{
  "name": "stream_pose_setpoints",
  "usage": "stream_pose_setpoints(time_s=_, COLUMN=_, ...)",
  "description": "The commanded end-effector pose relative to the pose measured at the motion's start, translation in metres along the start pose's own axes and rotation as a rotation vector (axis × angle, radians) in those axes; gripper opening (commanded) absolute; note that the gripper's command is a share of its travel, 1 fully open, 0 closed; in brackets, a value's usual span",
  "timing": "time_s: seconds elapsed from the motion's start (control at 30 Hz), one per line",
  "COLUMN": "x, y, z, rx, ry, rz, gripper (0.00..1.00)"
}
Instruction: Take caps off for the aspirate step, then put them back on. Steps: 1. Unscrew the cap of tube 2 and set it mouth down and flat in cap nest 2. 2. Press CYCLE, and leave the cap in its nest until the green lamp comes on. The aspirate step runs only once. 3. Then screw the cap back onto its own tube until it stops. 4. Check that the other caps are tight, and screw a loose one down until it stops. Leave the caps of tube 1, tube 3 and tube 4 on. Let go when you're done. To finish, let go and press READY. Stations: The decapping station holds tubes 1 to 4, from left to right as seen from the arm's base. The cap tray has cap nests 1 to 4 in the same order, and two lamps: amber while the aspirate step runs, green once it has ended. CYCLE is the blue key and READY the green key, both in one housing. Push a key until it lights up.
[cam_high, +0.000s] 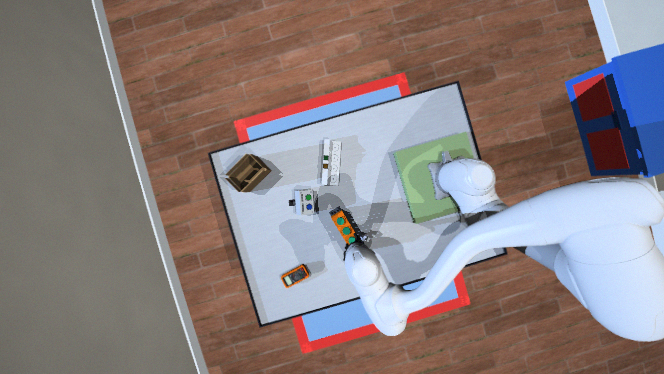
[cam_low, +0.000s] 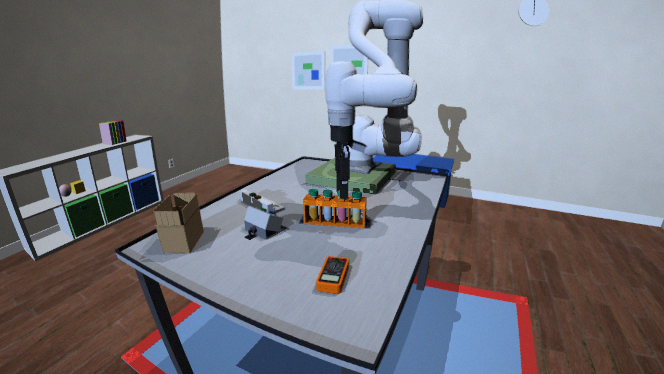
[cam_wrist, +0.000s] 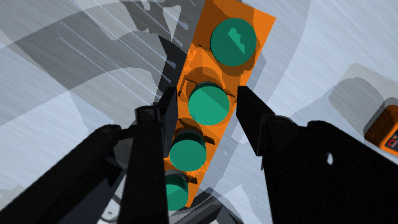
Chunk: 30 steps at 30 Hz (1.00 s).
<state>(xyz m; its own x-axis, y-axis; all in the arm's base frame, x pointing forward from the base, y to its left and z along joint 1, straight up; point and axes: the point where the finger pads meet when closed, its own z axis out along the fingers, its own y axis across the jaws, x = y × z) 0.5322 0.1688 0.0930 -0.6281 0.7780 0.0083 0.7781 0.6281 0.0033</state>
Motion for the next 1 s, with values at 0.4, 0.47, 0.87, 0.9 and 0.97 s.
stream_pose_setpoints(time_s=0.4, x=0.0004, y=0.0001, z=-0.0027, rx=0.0, ry=-0.013, rz=0.889, gripper=0.41)
stream_pose_setpoints(time_s=0.47, x=0.0004, y=0.0001, z=-0.0029, rx=0.0, ry=-0.013, rz=0.889, gripper=0.41)
stream_pose_setpoints(time_s=0.87, x=-0.0001, y=0.0003, z=-0.0022, rx=-0.002, ry=-0.009, rz=0.89, gripper=0.3)
stream_pose_setpoints(time_s=0.9, x=-0.0001, y=0.0003, z=-0.0022, rx=-0.002, ry=-0.009, rz=0.89, gripper=0.3)
stream_pose_setpoints(time_s=0.97, x=-0.0001, y=0.0003, z=-0.0022, rx=-0.002, ry=-0.009, rz=0.89, gripper=0.3)
